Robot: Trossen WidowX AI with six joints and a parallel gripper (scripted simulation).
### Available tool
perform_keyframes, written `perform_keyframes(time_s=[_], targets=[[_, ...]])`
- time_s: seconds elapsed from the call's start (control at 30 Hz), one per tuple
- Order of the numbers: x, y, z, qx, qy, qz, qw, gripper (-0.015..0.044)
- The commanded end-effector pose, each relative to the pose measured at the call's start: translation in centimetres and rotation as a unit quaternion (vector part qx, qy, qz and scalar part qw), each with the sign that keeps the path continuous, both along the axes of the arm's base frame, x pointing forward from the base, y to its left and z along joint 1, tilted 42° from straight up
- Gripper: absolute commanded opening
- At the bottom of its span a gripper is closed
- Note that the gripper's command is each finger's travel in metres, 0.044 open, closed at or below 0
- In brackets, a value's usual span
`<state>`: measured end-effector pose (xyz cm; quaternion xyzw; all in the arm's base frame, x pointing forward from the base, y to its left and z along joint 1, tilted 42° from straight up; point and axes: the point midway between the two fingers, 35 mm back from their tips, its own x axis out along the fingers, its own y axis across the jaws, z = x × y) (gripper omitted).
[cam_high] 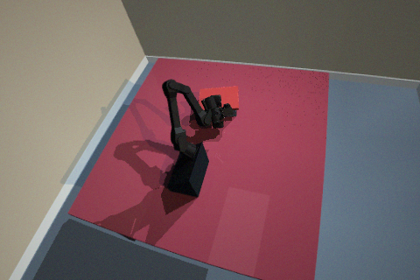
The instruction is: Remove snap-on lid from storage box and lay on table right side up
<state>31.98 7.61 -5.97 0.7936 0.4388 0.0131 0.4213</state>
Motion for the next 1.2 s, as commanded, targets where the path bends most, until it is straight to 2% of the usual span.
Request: perform_keyframes(time_s=[0.0, 1.17], targets=[[0.01, -0.08, 0.08, 0.0, 0.0, 0.0, 1.0, 0.0], [-0.02, -0.58, 0.6, 0.0, -0.001, 0.0, 1.0, 0.0]])
